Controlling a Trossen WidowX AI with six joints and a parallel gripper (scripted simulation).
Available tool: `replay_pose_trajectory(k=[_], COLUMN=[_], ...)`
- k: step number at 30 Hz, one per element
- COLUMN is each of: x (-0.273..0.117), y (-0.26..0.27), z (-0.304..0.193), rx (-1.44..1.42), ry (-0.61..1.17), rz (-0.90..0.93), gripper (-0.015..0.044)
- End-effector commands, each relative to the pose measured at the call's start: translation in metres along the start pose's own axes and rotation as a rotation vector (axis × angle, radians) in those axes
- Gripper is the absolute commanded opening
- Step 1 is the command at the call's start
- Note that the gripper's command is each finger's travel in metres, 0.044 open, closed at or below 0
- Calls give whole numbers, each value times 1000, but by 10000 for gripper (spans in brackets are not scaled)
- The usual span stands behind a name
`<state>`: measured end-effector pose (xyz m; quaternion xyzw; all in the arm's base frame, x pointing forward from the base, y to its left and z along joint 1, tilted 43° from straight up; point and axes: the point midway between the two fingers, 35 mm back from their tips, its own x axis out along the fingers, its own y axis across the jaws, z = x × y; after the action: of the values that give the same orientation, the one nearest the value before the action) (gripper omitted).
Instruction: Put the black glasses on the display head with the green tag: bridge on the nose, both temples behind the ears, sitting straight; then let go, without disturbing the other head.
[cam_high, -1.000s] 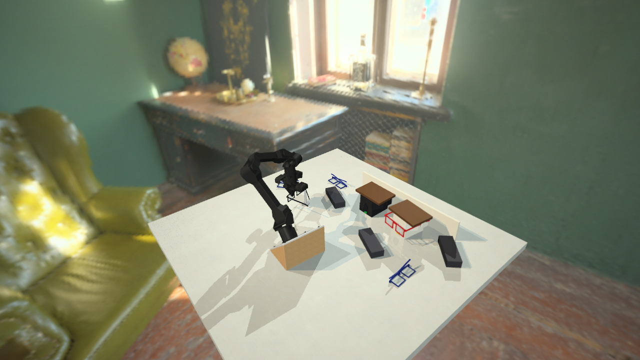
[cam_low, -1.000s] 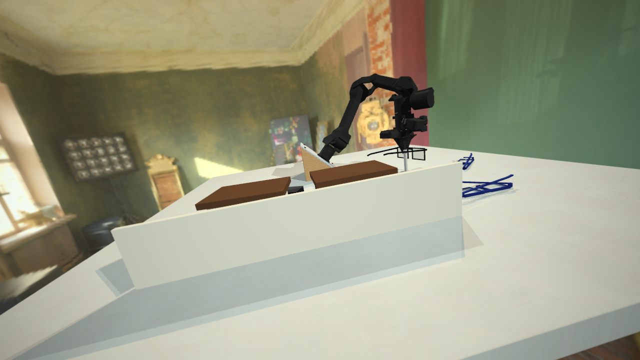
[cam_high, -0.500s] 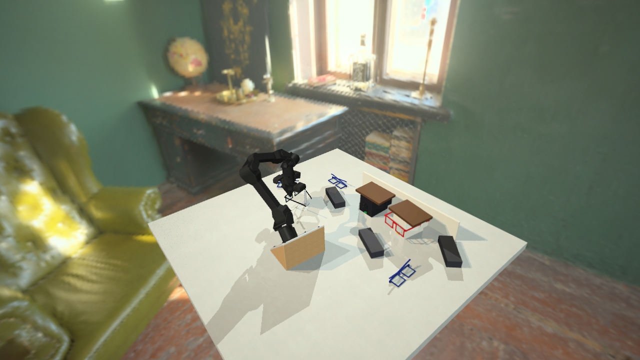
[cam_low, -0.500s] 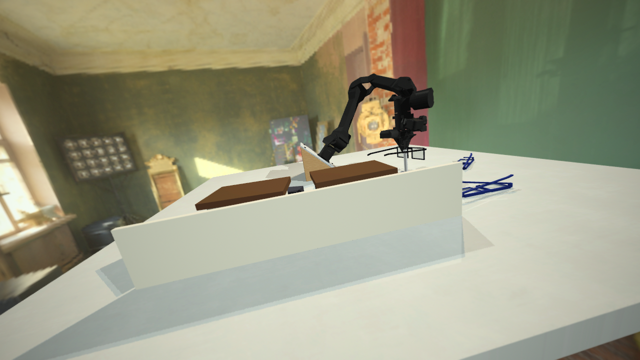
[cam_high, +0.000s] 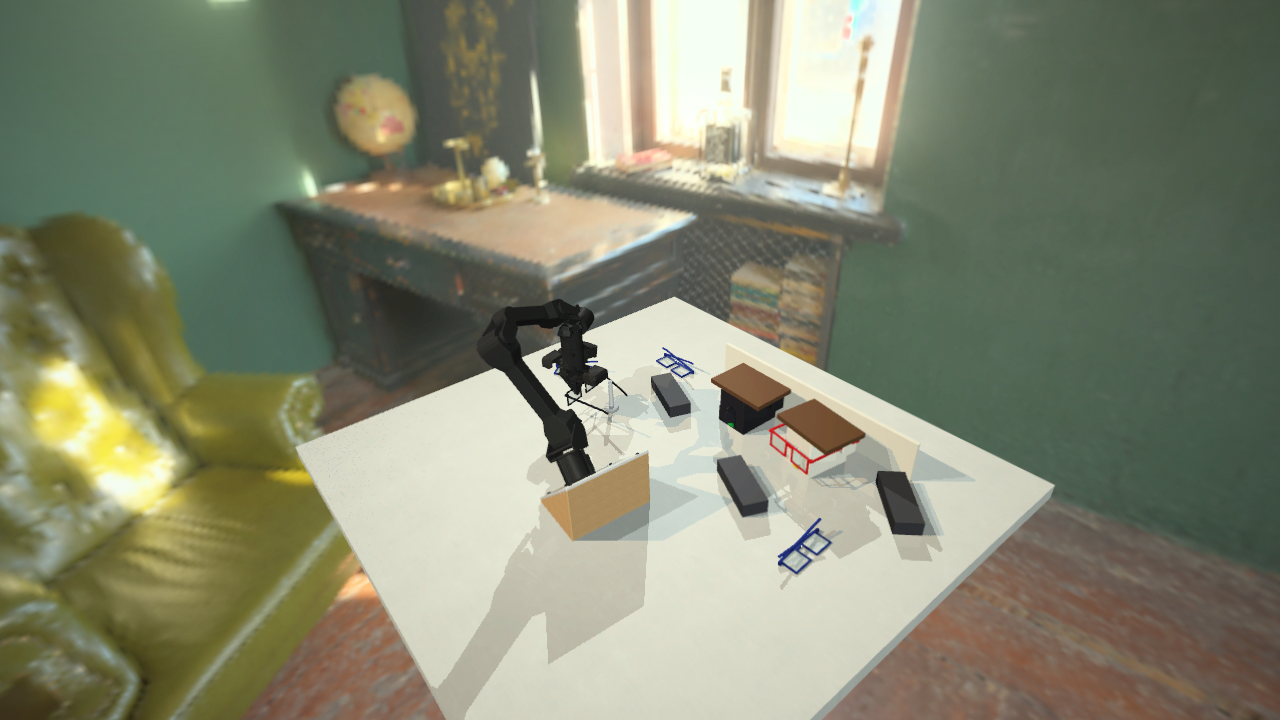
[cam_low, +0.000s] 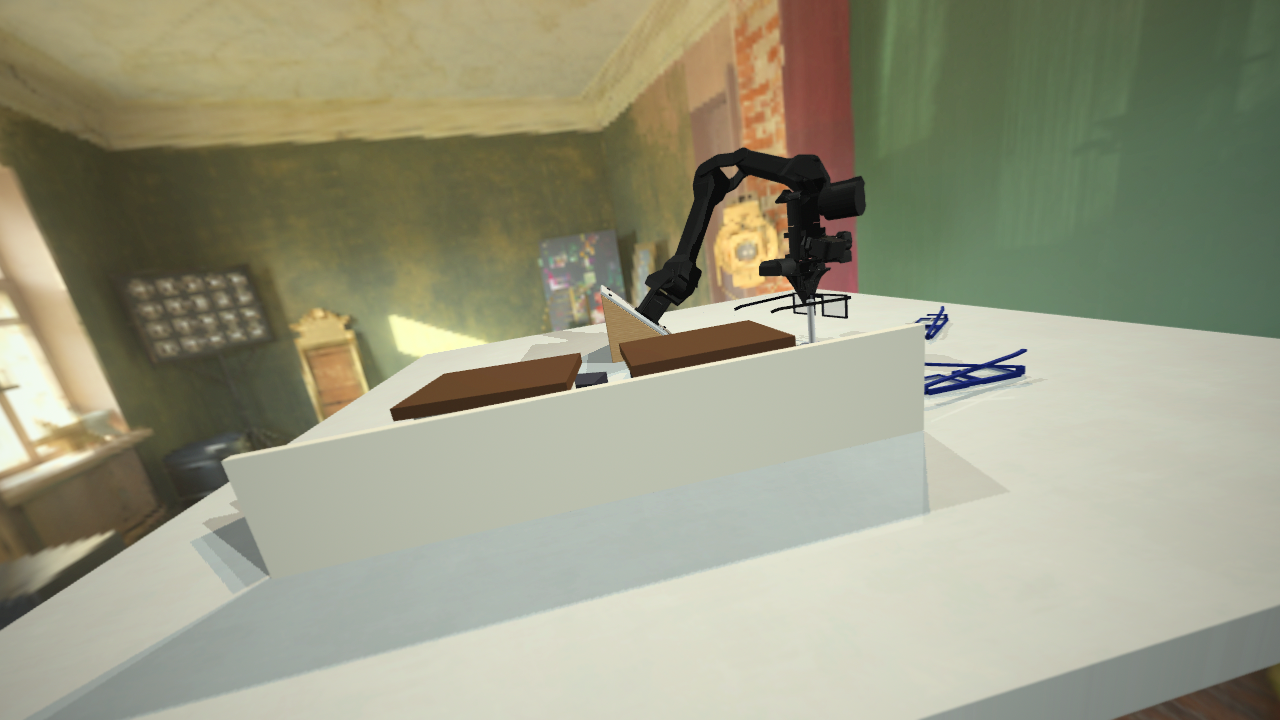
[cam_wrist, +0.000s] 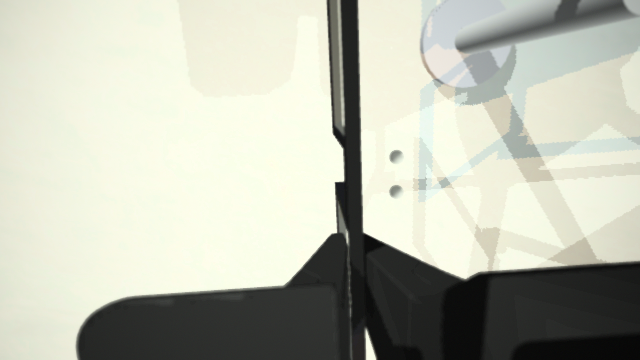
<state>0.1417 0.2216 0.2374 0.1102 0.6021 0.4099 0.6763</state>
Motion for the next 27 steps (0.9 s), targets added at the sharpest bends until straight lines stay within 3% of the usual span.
replay_pose_trajectory(k=[1, 27], x=[0, -1], y=[2, 7], z=[-4, -21], rx=[-2, -2], ry=[0, 1], rz=[3, 4], gripper=[0, 0])
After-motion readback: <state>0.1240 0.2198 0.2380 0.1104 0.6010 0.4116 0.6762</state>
